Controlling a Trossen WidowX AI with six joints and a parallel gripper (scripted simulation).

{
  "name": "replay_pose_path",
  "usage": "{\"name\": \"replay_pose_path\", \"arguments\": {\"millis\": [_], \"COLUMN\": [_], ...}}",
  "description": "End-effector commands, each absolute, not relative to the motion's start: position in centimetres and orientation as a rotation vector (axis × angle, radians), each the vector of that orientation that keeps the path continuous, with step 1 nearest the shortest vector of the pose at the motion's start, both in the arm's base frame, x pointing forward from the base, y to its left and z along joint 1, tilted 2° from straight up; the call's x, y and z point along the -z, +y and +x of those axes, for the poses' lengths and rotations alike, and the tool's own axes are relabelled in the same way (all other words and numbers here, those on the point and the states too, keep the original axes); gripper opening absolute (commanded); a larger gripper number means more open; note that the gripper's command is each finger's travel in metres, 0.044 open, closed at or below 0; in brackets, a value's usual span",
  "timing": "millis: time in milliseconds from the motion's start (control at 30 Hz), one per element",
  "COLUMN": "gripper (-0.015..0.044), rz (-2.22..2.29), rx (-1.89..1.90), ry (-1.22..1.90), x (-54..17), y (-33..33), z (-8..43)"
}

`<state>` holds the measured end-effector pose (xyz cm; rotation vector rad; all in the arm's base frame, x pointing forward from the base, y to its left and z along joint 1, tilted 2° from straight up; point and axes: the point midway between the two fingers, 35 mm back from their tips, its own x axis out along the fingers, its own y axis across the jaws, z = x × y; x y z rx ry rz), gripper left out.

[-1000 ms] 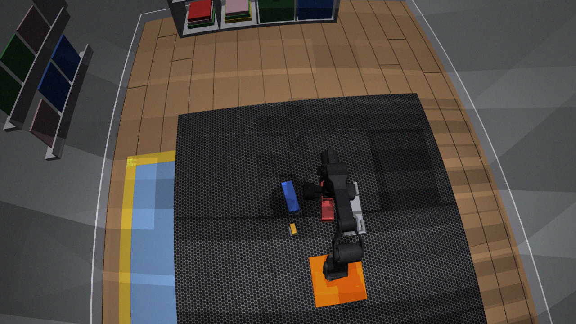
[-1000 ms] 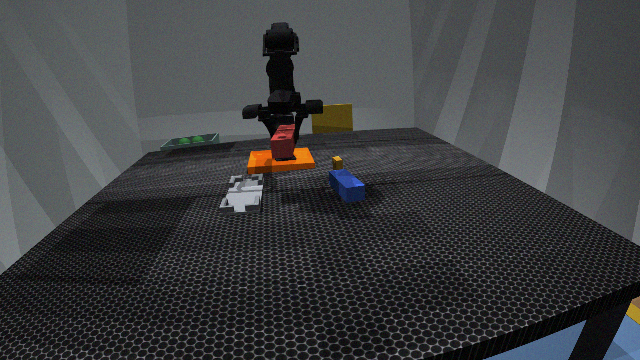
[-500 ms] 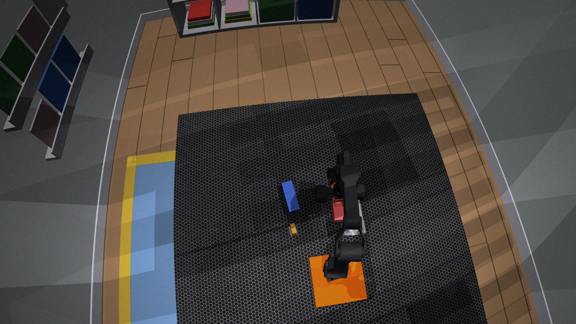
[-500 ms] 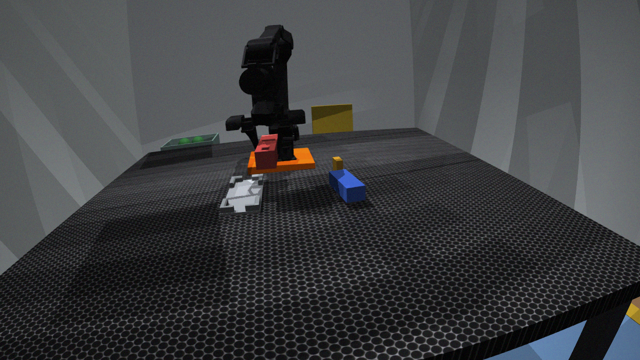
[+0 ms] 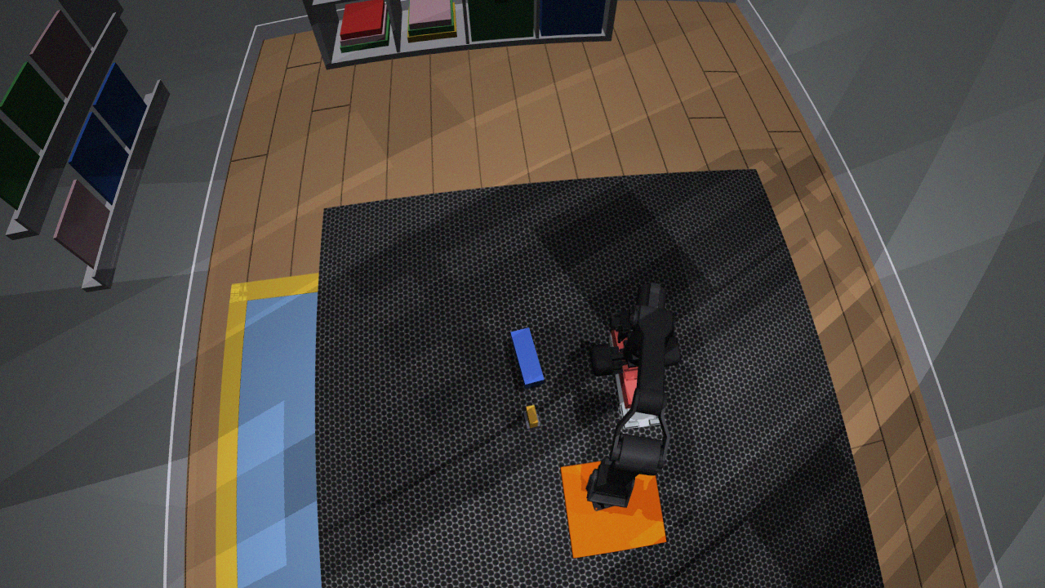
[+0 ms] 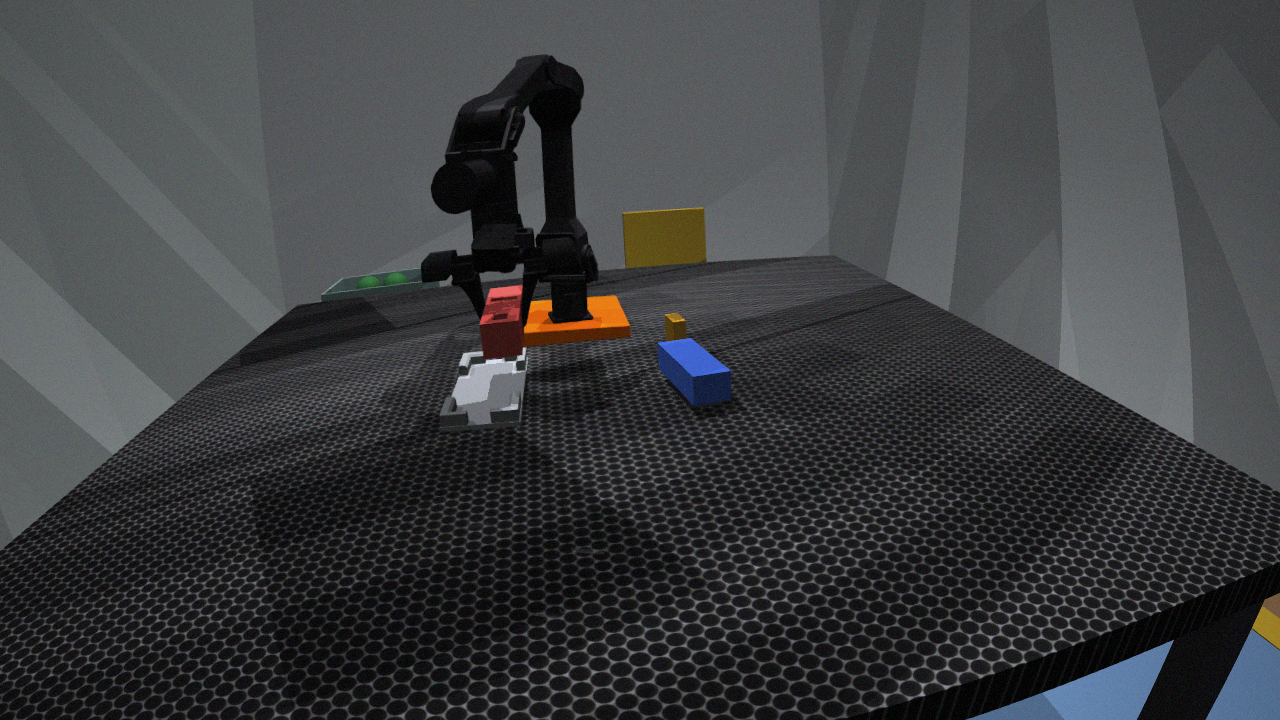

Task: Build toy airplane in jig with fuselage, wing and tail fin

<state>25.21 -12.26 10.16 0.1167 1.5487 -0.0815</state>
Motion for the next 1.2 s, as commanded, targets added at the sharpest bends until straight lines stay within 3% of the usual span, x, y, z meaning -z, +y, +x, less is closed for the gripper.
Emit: {"name": "replay_pose_path", "arguments": {"millis": [0, 267, 533, 1167], "gripper": [0.0000, 0.0000, 0.0195, 0.0195], "rz": [0.095, 0.070, 0.070, 0.070], "rx": [0.067, 0.045, 0.045, 0.045], "ry": [1.553, 1.555, 1.555, 1.555], "x": [-9.5, -8.5, -8.5, -7.9], "y": [-13.4, -14.9, -15.0, -15.0], "z": [24.6, 23.6, 23.6, 23.6]}}
